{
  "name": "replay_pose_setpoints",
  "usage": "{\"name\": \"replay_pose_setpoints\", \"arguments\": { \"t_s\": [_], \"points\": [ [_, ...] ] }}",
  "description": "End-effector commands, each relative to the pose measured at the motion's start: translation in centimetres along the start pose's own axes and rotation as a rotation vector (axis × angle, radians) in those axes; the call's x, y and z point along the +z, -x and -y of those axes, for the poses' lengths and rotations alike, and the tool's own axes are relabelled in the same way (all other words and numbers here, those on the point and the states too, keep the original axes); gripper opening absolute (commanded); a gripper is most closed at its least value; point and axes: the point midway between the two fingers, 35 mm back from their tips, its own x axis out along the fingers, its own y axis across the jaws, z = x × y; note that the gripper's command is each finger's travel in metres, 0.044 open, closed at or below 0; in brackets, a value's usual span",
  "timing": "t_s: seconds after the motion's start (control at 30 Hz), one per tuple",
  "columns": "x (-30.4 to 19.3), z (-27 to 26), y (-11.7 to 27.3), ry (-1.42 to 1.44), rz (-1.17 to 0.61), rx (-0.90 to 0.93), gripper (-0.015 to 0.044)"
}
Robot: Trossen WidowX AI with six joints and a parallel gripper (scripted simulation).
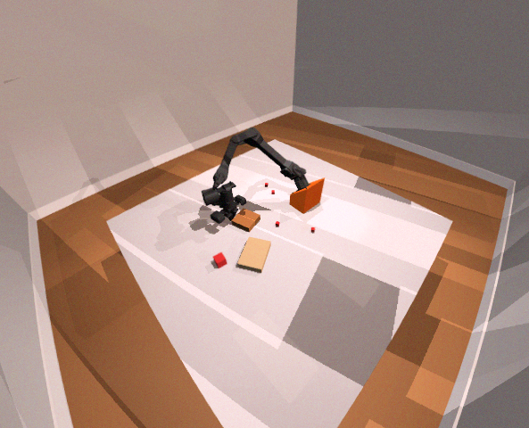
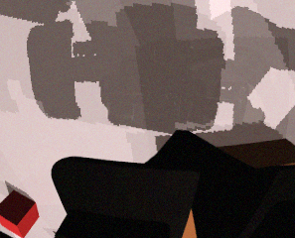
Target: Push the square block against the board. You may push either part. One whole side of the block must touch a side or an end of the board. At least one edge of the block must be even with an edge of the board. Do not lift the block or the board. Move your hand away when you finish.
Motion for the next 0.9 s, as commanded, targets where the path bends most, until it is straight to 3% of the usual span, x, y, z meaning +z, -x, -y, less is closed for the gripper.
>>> {"name": "replay_pose_setpoints", "arguments": {
  "t_s": [0.0, 0.87],
  "points": [
    [-0.7, 0.1, -0.2, 0.0, -0.005, -0.004, 0.0],
    [-3.6, 0.4, -0.2, 0.001, -0.007, -0.004, 0.0]
  ]
}}
